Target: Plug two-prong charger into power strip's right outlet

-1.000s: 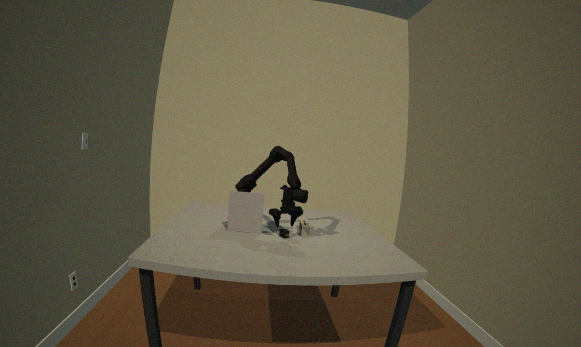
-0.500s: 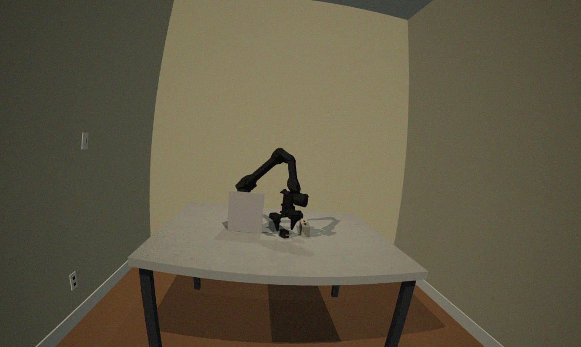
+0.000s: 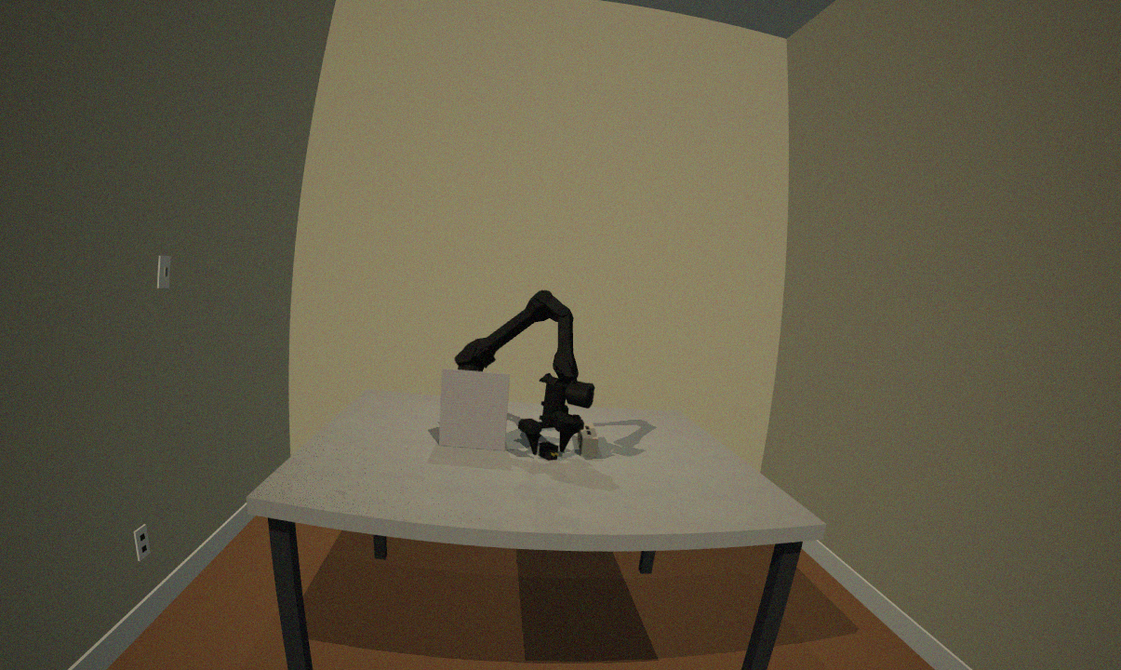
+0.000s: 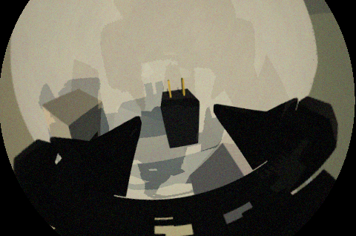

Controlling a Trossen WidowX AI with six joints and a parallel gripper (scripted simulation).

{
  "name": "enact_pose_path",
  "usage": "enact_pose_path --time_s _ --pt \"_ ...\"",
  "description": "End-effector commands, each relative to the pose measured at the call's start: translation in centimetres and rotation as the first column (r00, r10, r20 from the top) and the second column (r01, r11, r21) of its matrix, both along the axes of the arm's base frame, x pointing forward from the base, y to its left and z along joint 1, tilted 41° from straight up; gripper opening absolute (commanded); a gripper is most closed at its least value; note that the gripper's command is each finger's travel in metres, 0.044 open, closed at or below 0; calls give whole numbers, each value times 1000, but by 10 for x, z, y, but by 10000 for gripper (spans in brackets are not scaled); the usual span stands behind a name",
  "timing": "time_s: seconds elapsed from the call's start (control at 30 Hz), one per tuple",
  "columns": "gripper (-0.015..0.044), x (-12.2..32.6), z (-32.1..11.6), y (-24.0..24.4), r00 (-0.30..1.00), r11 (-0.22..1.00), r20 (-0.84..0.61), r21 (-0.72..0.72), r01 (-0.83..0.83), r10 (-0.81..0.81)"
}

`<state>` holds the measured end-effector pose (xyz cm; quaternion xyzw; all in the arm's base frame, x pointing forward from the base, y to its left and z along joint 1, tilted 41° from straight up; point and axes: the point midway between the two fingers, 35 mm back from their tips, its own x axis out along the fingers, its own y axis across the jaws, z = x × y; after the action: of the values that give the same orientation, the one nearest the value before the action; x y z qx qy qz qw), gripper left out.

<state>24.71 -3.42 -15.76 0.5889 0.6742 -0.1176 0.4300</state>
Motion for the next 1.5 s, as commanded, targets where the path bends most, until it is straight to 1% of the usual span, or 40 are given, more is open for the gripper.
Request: enact_pose_path --time_s 0.0,0.03,0.47,0.63,0.7,0.73,1.1,1.27,1.47 --pt "440 -1 -3 4 1000 1000 -6 6 2 -2" --pt "440 -1 -3 4 1000 1000 -6 6 2 -2" --pt "99 0 -1 2 1000 1000 -1 1 -1 1" --pt "65 0 -1 2 1000 1000 -1 1 -1 1" --pt "13 0 0 0 1000 1000 -2 1 0 0" --pt "0 0 2 -2 1000 1000 -2 1 0 0" --pt "0 -7 40 -32 1000 1000 -6 2 2 -2" --pt "0 -6 42 -30 1000 1000 5 0 -11 11" --pt "0 -2 44 -21 994 996 66 -18 -82 83"
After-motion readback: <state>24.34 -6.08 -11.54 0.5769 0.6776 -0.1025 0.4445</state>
